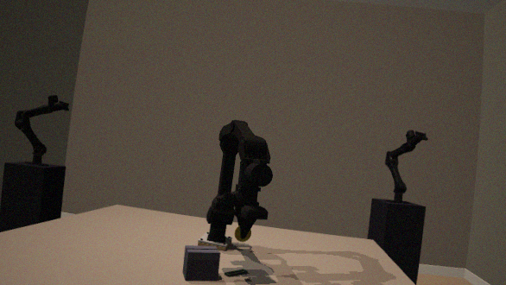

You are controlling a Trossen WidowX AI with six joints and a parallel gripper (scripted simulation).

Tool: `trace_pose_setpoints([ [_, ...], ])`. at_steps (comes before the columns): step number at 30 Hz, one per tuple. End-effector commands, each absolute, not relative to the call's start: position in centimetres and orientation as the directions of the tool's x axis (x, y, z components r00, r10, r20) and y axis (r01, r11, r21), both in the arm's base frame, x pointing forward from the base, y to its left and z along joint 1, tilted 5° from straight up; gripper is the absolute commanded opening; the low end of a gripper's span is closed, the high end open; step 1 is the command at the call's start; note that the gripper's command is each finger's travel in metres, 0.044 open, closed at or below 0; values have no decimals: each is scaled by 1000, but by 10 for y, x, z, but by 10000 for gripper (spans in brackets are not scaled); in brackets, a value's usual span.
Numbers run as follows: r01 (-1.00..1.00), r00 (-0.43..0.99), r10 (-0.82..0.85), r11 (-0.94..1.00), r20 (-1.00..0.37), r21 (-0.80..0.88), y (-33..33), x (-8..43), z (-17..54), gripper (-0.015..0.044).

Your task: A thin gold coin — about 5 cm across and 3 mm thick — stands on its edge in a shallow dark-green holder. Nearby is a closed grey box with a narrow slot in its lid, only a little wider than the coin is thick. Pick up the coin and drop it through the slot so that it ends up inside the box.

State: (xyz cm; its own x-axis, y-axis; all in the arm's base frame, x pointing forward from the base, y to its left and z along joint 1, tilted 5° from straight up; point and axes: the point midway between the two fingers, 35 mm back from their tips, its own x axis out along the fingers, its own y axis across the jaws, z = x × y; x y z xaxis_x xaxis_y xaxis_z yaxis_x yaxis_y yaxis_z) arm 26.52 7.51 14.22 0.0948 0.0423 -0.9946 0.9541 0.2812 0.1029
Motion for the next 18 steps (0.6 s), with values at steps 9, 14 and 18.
trace_pose_setpoints([
  [9, 959, 96, 42, 264, -995, 103, 58, 276, 143, 0],
  [14, 959, 95, 40, 264, -995, 103, 47, 282, 143, 0],
  [18, 959, 95, 40, 264, -995, 102, 38, 286, 143, 0],
])
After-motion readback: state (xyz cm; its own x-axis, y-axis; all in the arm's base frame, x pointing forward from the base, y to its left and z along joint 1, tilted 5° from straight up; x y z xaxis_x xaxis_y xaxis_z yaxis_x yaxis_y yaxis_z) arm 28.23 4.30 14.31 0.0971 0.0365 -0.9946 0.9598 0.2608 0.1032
